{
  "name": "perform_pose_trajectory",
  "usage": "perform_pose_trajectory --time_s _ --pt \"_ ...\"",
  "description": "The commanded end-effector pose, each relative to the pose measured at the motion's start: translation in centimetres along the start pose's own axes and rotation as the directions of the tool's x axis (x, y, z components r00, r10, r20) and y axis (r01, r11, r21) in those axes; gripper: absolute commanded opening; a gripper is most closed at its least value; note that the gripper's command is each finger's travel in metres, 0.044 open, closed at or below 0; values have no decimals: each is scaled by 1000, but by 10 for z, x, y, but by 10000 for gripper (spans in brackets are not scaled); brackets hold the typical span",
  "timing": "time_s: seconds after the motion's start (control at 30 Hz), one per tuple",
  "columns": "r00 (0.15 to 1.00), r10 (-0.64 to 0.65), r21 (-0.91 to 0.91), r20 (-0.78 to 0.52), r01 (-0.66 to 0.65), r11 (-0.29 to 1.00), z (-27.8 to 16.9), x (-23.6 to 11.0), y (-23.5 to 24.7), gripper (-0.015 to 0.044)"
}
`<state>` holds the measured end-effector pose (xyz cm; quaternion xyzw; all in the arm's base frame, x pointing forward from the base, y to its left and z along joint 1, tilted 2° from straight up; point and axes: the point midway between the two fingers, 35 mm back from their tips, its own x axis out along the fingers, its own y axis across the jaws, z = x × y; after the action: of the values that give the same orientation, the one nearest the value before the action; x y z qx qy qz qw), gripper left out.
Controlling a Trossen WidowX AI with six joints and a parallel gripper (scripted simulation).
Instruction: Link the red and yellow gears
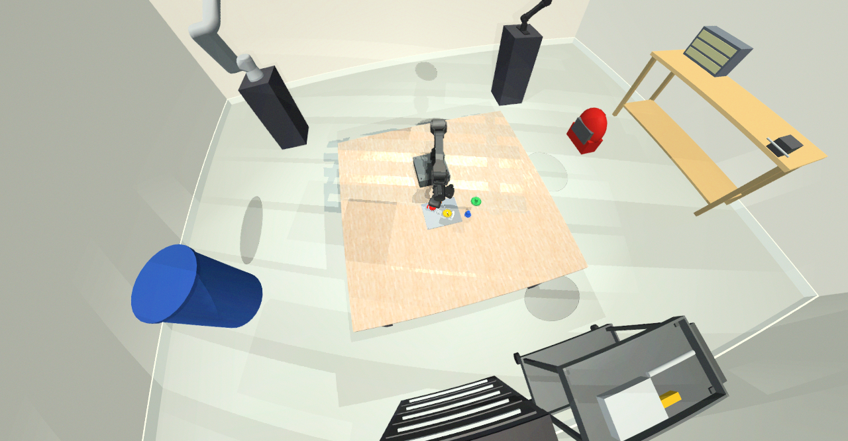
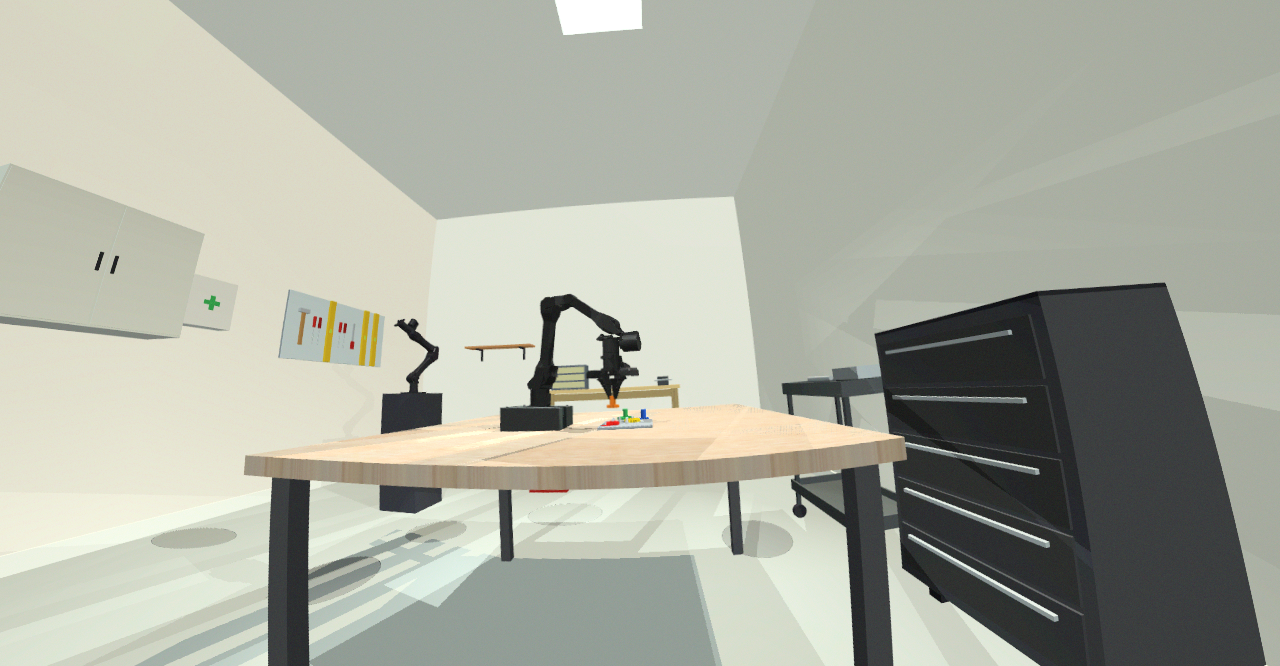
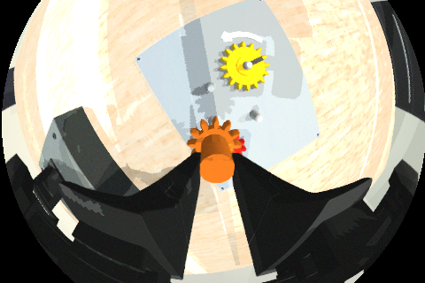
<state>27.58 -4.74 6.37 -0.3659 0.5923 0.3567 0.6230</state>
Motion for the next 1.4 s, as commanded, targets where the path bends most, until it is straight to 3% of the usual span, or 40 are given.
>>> perform_pose_trajectory --time_s 0.0,0.37,0.87,1.1,1.37 --pt "1000 0 -6 5 0 1000 1 -1 0 0" --pt "1000 0 -14 5 1 1000 1 0 0 0" --pt "1000 0 -227 5 1 974 0 20 0 0" --pt "1000 0 -153 5 1 988 1 28 -1 0" --pt "1000 0 51 5 0 999 1 40 0 0"
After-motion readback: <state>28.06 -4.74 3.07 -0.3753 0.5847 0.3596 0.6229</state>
